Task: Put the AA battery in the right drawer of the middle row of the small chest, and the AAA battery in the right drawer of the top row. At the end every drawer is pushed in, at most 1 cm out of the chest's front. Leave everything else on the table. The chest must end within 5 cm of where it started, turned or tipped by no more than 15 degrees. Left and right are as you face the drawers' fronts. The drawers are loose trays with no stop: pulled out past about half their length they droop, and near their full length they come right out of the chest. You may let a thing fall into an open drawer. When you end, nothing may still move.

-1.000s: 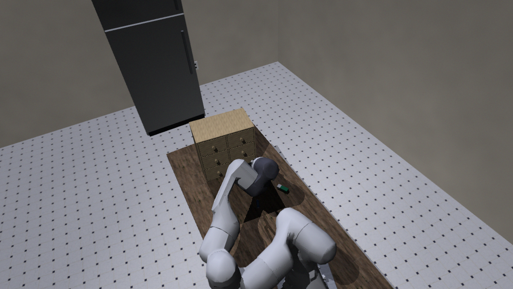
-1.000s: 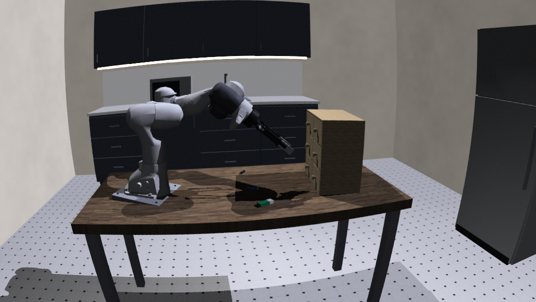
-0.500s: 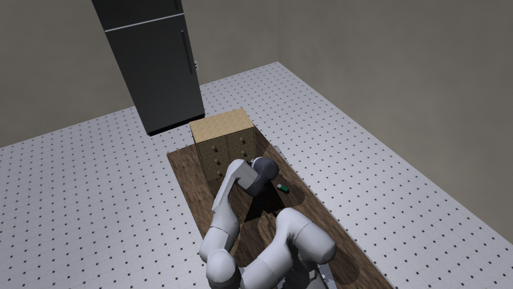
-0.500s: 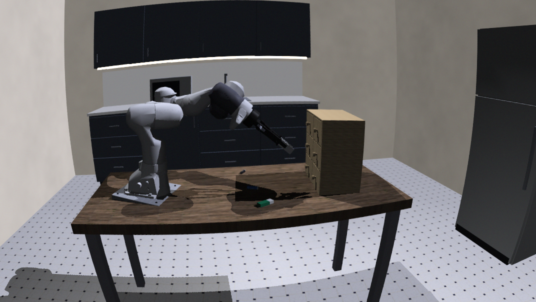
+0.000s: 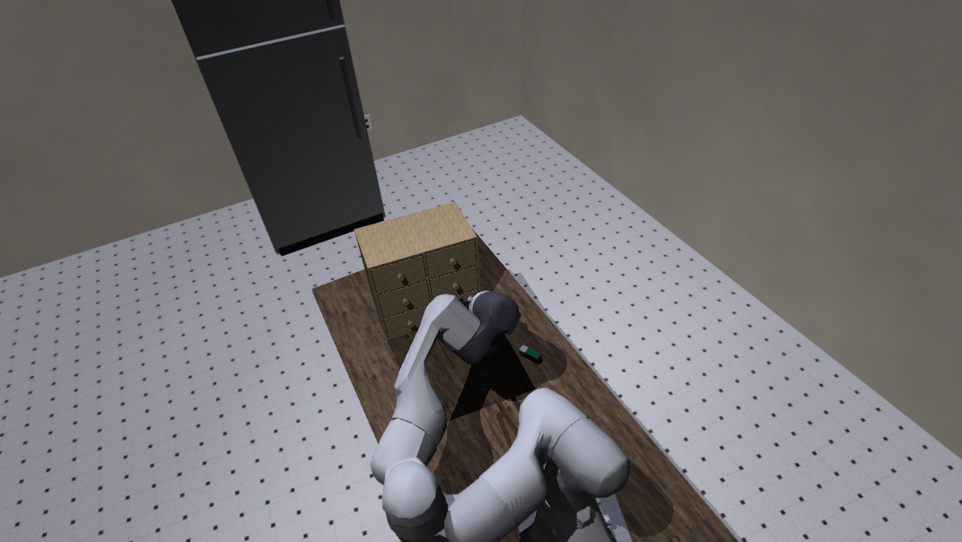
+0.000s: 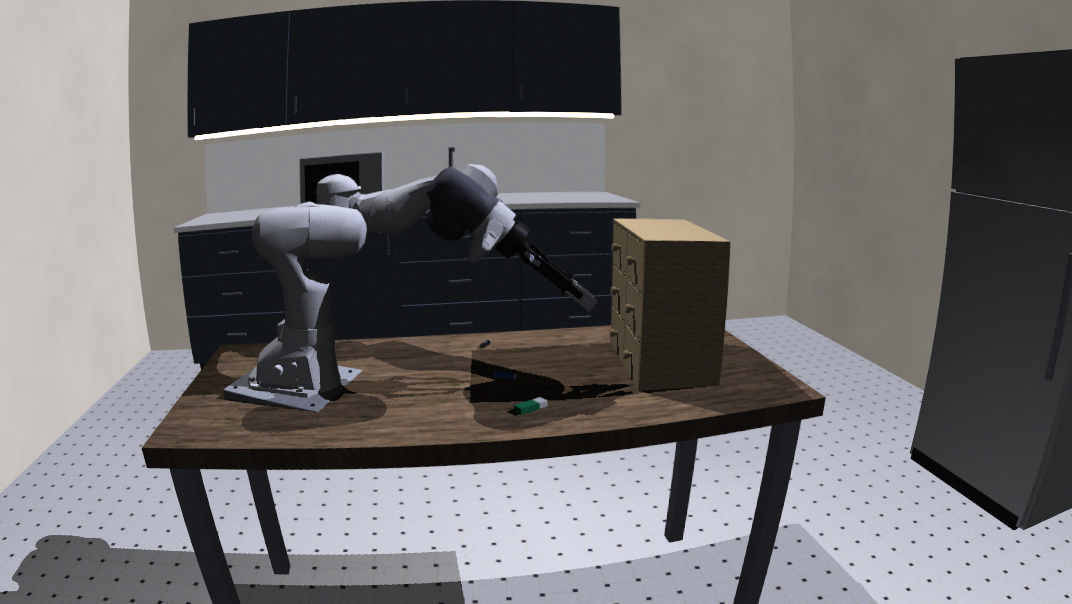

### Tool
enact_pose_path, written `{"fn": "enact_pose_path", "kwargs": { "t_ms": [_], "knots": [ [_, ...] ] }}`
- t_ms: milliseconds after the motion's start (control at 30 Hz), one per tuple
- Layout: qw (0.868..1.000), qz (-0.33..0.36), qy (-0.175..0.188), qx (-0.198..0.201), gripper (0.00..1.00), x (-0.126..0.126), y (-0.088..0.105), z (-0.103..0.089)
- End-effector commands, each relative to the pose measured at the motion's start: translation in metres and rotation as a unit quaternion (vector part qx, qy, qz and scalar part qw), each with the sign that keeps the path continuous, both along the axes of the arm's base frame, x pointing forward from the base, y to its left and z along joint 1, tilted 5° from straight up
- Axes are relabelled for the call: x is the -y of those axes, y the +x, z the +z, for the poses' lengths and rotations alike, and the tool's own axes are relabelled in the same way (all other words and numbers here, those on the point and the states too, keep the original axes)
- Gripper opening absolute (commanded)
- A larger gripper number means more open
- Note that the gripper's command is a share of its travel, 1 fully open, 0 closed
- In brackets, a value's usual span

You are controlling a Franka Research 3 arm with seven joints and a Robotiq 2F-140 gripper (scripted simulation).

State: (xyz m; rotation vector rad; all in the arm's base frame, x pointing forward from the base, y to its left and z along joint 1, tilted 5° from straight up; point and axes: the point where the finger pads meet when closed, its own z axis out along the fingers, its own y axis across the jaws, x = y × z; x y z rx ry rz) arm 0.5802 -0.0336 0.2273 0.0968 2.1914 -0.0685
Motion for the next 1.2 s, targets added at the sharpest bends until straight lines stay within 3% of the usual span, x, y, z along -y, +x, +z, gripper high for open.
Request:
{"fn": "enact_pose_path", "kwargs": {
  "t_ms": [0, 400, 1167],
  "knots": [
    [1.000, 0.001, -0.002, 0.001, 0.20, 0.001, 0.009, -0.002],
    [1.000, 0.001, -0.002, 0.001, 0.20, 0.004, 0.042, -0.009],
    [1.000, 0.001, -0.002, 0.001, 0.20, 0.005, 0.046, -0.010]
  ]
}}
